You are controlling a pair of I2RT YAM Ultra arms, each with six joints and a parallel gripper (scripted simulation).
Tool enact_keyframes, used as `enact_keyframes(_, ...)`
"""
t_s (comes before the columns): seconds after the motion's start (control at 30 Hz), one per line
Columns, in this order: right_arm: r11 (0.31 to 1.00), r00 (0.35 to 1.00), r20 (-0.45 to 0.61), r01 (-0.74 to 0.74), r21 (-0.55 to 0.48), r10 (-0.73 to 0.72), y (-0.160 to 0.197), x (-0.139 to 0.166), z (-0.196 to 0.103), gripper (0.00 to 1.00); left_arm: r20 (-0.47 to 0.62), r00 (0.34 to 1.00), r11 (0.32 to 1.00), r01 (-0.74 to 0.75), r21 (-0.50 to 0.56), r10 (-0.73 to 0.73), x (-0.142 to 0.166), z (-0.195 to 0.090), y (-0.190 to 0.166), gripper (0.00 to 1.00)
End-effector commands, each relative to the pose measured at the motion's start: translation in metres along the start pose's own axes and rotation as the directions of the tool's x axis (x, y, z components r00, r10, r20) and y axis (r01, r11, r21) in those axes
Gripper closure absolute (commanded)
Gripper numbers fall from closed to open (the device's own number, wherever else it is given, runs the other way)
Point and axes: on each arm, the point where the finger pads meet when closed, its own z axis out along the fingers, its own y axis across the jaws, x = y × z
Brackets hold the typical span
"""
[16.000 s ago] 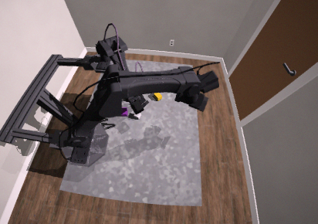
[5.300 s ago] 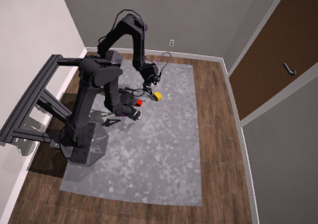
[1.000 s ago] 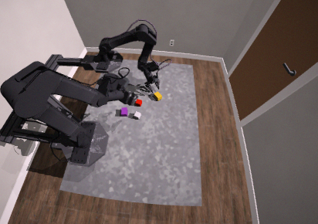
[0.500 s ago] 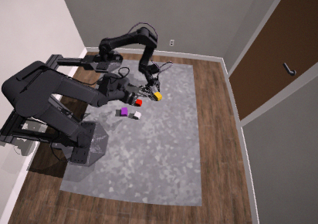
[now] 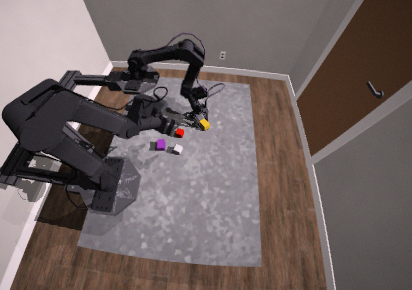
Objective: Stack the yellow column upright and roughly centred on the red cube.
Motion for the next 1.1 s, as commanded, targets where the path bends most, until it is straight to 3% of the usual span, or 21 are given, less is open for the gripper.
enact_keyframes(0.0, 1.000, 0.999, 0.052, -0.004, 0.003, 0.004, -0.0019, -0.0200, 0.0006, 0.00, 0.026, 1.000, 1.000, -0.015, -0.018, 0.015, -0.0092, 0.0095, 0.0078, 0.36)
enact_keyframes(0.53, 1.000, 0.999, 0.052, -0.004, 0.003, 0.004, -0.0019, -0.0200, 0.0006, 0.00, 0.029, 0.999, 1.000, -0.013, -0.018, 0.013, -0.0090, 0.0162, 0.0088, 0.36)
enact_keyframes(0.57, 1.000, 0.999, 0.052, -0.004, 0.003, 0.004, -0.0019, -0.0200, 0.0006, 0.00, 0.029, 0.999, 1.000, -0.013, -0.018, 0.014, -0.0090, 0.0162, 0.0088, 0.44)
enact_keyframes(0.87, 1.000, 0.999, 0.052, -0.004, 0.003, 0.004, -0.0019, -0.0200, 0.0006, 0.00, 0.022, 1.000, 1.000, -0.008, -0.013, 0.008, -0.0052, 0.0142, 0.0046, 0.57)
enact_keyframes(1.07, 1.000, 0.999, 0.052, -0.004, 0.003, 0.004, -0.0019, -0.0200, 0.0006, 0.00, 0.022, 1.000, 1.000, -0.008, -0.013, 0.009, -0.0046, 0.0137, 0.0040, 0.60)
